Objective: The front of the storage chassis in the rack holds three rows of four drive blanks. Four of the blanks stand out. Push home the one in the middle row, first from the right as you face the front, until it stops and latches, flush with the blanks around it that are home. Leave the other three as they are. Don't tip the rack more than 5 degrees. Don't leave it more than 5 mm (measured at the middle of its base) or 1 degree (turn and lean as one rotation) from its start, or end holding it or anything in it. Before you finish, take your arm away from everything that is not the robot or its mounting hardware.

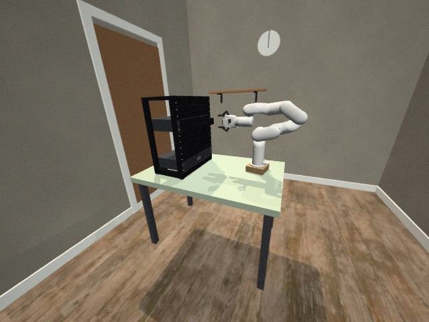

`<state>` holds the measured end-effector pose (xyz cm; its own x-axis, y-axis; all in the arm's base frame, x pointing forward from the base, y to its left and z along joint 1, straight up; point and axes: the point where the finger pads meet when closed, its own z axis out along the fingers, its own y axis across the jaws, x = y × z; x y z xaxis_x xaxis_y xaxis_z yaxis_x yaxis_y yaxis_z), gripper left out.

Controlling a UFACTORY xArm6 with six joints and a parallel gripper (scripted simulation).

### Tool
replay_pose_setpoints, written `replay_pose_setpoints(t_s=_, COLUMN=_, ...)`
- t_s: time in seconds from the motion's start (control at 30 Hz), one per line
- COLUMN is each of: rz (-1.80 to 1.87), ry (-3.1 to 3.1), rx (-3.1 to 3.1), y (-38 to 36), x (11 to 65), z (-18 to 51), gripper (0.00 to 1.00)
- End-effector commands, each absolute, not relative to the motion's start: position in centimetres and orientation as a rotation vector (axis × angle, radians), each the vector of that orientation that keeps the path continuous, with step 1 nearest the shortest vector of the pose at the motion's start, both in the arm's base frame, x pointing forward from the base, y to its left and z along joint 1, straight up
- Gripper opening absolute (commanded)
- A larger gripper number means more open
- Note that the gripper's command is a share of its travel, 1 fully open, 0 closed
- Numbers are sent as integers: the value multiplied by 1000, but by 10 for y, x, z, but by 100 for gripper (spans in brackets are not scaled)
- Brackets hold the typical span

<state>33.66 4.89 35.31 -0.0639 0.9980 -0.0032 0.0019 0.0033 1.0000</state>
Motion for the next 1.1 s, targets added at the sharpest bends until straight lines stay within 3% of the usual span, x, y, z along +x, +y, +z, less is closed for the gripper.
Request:
replay_pose_setpoints(t_s=0.0, rz=1269, ry=1269, rx=1169, y=41, x=355, z=357, gripper=100)
replay_pose_setpoints(t_s=0.27, rz=1269, ry=1269, rx=1169, y=24, x=385, z=361, gripper=100)
replay_pose_setpoints(t_s=1.07, rz=1269, ry=1269, rx=1169, y=23, x=387, z=361, gripper=100)
